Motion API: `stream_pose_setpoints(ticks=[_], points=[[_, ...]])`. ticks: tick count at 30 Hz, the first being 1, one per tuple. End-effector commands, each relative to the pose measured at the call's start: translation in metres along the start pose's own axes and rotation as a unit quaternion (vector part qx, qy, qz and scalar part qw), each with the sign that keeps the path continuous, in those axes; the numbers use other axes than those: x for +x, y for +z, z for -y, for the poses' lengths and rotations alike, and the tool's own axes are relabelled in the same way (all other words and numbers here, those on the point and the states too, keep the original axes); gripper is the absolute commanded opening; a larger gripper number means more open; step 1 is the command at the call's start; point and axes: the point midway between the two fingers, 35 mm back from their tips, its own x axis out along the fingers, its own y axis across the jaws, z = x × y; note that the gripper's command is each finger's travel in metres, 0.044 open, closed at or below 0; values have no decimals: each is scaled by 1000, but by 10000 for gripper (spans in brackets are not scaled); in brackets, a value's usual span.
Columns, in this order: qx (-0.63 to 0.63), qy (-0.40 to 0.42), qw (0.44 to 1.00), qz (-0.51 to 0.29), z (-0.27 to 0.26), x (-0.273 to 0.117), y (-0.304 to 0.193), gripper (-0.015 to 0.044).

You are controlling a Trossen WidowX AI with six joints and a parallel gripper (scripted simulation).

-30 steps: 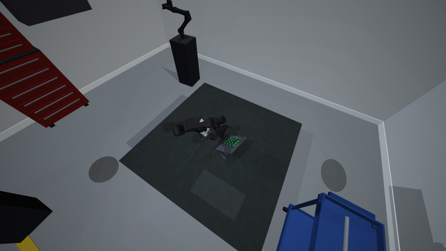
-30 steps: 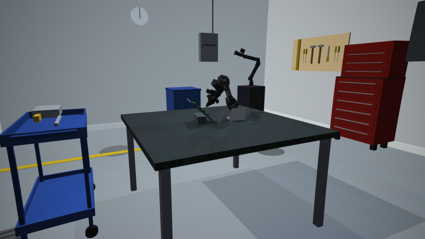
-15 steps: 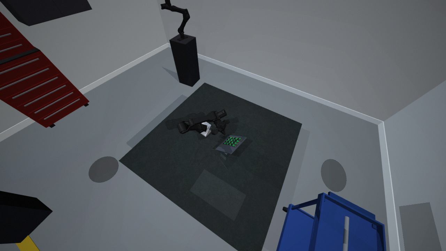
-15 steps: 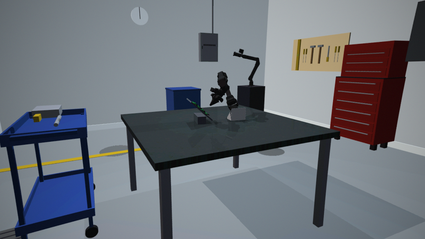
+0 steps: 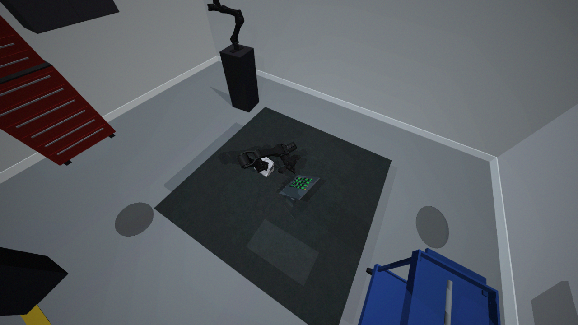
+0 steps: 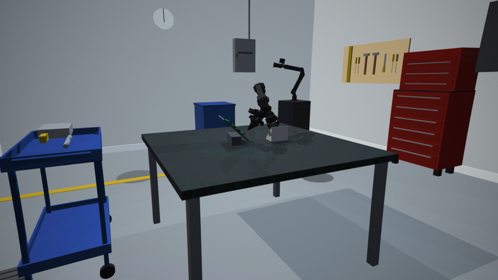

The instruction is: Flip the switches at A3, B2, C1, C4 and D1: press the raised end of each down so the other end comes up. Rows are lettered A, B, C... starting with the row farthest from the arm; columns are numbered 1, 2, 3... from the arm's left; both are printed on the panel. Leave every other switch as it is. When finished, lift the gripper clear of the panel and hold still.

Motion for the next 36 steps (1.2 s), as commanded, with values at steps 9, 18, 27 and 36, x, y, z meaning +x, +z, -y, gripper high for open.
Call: stream_pose_setpoints(ticks=[9, 18, 27, 36], points=[[-5, -7, 1000, 7, 2, 22, -2, 0], [-5, -6, 1000, 6, 1, 30, -2, 0], [-5, -7, 1000, 7, 2, 37, -2, 0], [-5, -7, 1000, 7, 2, 37, -2, 0]])
